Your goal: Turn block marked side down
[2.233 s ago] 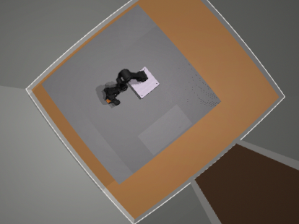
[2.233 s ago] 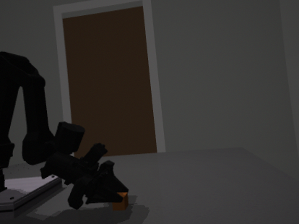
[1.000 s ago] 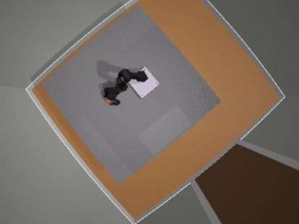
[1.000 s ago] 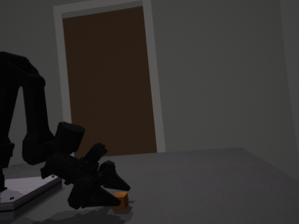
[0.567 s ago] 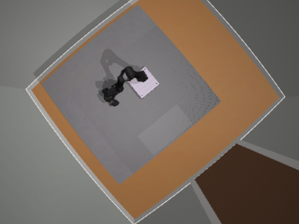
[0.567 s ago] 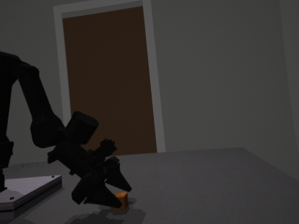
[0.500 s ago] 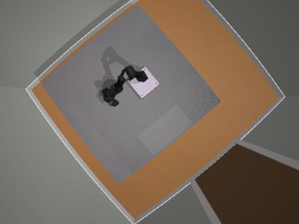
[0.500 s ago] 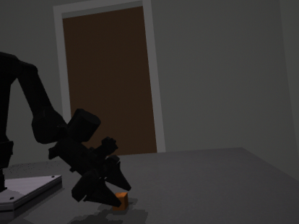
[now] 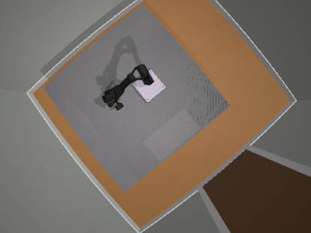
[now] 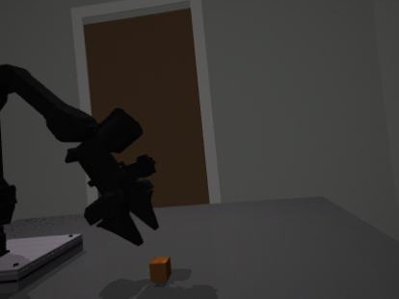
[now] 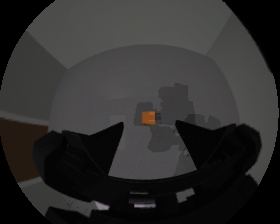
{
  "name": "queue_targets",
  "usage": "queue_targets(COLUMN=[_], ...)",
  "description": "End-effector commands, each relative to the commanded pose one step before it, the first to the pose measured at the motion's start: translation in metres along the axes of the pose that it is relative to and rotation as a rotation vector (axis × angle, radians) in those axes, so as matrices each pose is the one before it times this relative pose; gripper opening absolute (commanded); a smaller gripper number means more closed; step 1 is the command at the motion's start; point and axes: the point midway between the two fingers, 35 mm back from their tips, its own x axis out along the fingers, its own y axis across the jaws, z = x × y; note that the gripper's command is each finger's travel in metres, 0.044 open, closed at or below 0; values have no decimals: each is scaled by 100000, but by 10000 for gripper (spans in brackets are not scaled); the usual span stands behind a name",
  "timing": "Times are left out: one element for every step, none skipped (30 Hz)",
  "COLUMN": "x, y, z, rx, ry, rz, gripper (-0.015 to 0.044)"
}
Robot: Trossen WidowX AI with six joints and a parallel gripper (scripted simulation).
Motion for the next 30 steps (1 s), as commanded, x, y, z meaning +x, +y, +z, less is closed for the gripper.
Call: queue_targets(x=[-1097, 15, 43, 64, 63, 44, 26, 8, -8, -24, -39, -52, -65, -77, -87, -96, -105, -111, -93, -58, -20, 0, 0, 0, 282, 845, 1263, 838, 278, 0], y=[28, -7, -20, -31, -35, -30, -25, -20, -16, -12, -8, -4, 0, 3, 6, 9, 12, 15, 14, 9, 3, 0, 0, 0, -2, -3, 0, 4, 2, 0], z=[237, 61, 182, 296, 358, 344, 328, 311, 293, 275, 255, 235, 215, 194, 173, 151, 129, 106, 68, 34, 10, 0, 0, 0, 15, 28, -4, -32, -16, 0], rx=[-1097, 25, 73, 112, 124, 107, 89, 72, 55, 37, 21, 4, -13, -29, -45, -61, -76, -92, -84, -55, -19, 0, 0, 0, 0, 0, 0, 0, 0, 0], ry=[2337, 483, 1450, 2418, 3031, 3043, 3046, 3048, 3050, 3053, 3055, 3047, 3060, 3062, 3064, 3066, 3068, 3060, 2445, 1467, 489, 0, 0, 0, -1, -2, 2, 4, 2, 0], rz=[-646, 13, 37, 57, 62, 52, 41, 30, 20, 9, -2, -13, -25, -36, -47, -59, -70, -81, -73, -47, -16, 0, 0, 0, 0, 0, 0, 0, 0, 0], gripper=[440, 440, 440, 440, 440, 440, 440, 440, 440, 440, 440, 440, 440, 440, 440, 440, 440, 440, 440, 440, 440, 440, 440, 440, 440, 440, 440, 440, 440, 440])
